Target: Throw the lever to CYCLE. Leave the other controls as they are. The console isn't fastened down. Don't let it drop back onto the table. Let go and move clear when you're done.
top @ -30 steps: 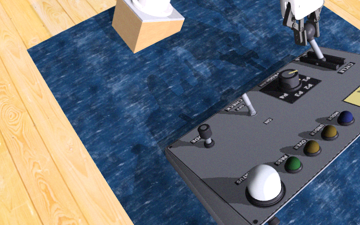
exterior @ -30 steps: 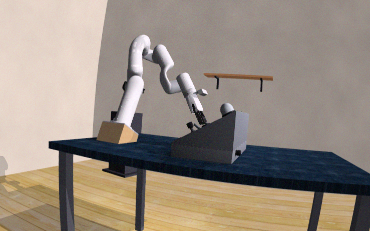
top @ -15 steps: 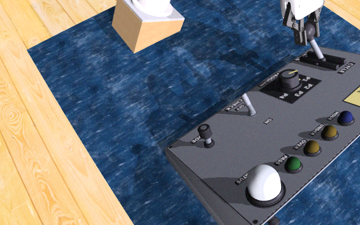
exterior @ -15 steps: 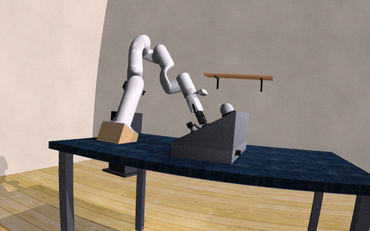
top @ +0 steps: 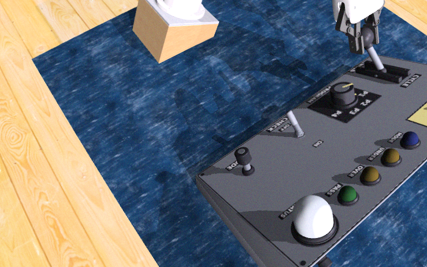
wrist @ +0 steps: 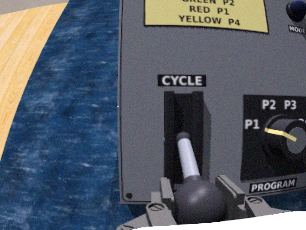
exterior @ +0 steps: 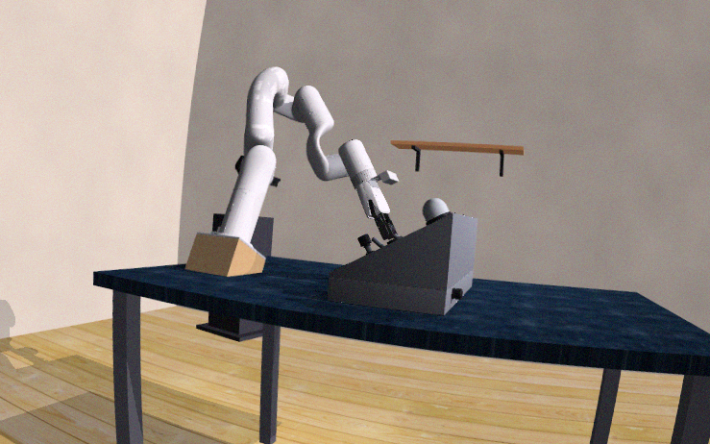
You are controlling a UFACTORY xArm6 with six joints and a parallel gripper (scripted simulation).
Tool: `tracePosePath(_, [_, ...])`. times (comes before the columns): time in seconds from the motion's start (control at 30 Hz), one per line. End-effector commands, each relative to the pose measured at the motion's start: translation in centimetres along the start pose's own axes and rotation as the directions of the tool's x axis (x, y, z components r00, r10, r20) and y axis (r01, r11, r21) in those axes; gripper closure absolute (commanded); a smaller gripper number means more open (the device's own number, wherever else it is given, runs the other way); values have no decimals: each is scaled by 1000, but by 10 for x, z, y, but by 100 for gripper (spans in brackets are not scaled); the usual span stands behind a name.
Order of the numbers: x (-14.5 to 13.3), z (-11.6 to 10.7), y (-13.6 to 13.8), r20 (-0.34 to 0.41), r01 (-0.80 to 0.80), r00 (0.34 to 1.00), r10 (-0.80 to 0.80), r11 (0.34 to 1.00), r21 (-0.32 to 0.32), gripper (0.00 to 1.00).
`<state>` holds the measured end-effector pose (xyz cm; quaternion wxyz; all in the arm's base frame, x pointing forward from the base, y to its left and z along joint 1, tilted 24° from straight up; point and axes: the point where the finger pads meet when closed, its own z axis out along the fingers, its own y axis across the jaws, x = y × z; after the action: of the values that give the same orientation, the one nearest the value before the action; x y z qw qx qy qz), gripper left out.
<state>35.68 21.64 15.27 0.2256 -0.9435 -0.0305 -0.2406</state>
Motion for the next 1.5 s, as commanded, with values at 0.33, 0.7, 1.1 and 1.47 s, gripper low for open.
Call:
tracePosePath(0.33, [5,-2,-1,-4,0,1000,0,1000,2,100])
tracePosePath(0.7, [8,-4,-1,-4,0,1000,0,1000,1,100])
tracePosePath(1.1, [15,-6,-1,-4,0,1000,0,1000,1,100])
tracePosePath(1.47, [27,-9,-1,-4,0,1000,0,1000,1,100])
